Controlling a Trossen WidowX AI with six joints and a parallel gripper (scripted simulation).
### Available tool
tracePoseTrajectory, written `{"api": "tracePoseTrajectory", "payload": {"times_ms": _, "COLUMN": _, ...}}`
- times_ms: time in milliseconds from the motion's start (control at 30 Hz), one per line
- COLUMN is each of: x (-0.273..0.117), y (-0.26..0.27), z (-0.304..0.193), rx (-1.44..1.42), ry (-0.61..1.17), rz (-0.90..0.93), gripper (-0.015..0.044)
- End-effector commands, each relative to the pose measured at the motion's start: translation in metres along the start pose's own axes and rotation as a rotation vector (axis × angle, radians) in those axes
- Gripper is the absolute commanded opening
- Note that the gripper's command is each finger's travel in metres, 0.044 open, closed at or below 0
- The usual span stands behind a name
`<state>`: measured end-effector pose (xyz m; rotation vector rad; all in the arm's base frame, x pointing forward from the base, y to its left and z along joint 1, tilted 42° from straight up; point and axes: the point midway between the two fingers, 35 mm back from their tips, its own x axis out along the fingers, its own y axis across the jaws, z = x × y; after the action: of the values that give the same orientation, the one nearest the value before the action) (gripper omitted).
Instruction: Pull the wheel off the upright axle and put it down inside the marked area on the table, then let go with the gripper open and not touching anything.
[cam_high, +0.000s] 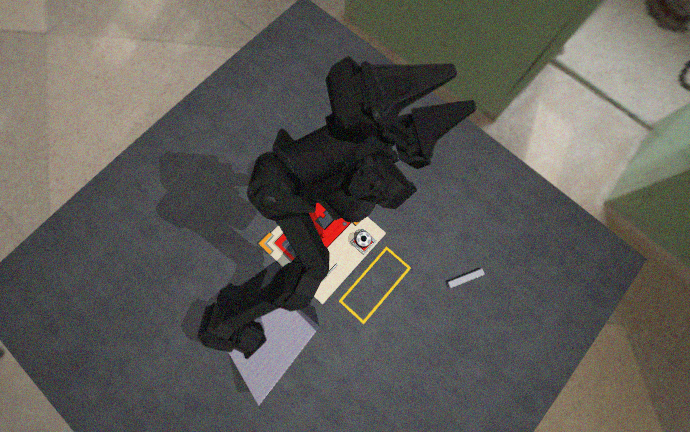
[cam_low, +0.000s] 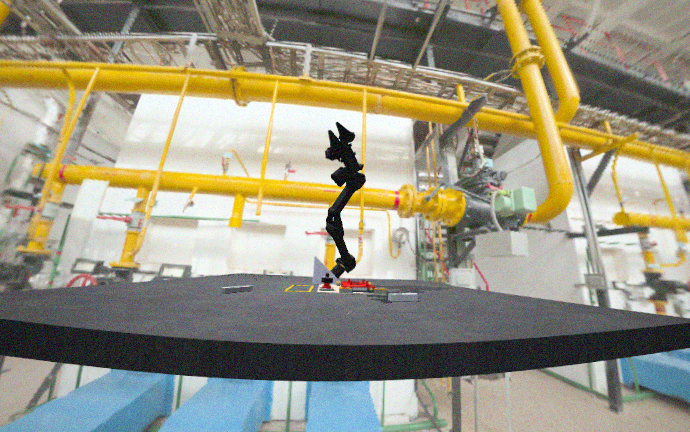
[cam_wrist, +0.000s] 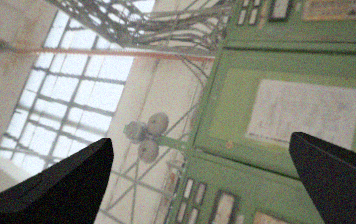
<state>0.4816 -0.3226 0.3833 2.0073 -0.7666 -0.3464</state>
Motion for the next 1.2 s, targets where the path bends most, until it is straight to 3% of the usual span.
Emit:
{"api": "tracePoseTrajectory", "payload": {"times_ms": 0, "x": 0.0, "y": 0.001, "z": 0.0, "rx": 0.004, "ry": 0.001, "rz": 0.003, "gripper": 0.0374}}
{"api": "tracePoseTrajectory", "payload": {"times_ms": 100, "x": -0.006, "y": 0.014, "z": -0.001, "rx": 0.061, "ry": 0.011, "rz": 0.038, "gripper": 0.03}}
{"api": "tracePoseTrajectory", "payload": {"times_ms": 700, "x": -0.086, "y": 0.201, "z": 0.011, "rx": 0.224, "ry": 0.137, "rz": 0.505, "gripper": 0.03}}
{"api": "tracePoseTrajectory", "payload": {"times_ms": 1167, "x": -0.2, "y": 0.31, "z": -0.009, "rx": 0.269, "ry": 0.329, "rz": 0.845, "gripper": 0.03}}
